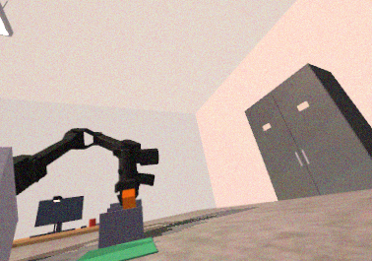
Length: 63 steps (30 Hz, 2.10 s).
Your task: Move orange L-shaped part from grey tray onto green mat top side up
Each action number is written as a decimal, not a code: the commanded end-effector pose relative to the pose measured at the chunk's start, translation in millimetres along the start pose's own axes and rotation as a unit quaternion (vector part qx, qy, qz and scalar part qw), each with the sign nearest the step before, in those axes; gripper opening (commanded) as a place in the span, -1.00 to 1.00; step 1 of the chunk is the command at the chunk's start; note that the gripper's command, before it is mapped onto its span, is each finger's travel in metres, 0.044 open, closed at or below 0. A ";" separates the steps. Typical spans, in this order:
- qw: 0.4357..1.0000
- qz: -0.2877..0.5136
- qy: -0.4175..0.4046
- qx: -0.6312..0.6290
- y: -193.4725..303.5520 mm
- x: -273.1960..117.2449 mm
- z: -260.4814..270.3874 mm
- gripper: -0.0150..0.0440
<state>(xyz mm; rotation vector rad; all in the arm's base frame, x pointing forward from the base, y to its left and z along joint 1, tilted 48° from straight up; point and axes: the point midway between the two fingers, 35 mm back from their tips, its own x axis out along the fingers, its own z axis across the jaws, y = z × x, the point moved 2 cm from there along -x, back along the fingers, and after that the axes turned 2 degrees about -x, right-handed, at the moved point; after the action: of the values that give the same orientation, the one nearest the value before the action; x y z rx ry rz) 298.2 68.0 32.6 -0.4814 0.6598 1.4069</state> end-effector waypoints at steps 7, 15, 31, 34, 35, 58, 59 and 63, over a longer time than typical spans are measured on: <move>1.000 0.004 0.001 0.007 3.2 2.0 -2.2 0.12; 1.000 0.000 0.000 0.000 0.3 0.4 -0.2 0.12; 1.000 0.002 0.005 0.008 -1.2 -34.8 5.6 0.12; 1.000 0.002 0.007 0.008 -1.9 -75.1 0.1 0.12; 1.000 0.003 0.006 0.008 -0.8 -88.4 -1.2 0.12; 1.000 0.006 -0.001 0.013 3.5 -104.3 -2.6 0.12; 1.000 0.006 -0.001 0.013 3.5 -104.3 -2.6 0.12; 1.000 0.006 -0.001 0.013 3.5 -104.3 -2.6 0.12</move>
<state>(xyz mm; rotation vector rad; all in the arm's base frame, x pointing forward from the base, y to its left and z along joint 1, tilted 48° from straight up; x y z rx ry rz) 290.6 -10.2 101.6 -0.4572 0.6798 1.4080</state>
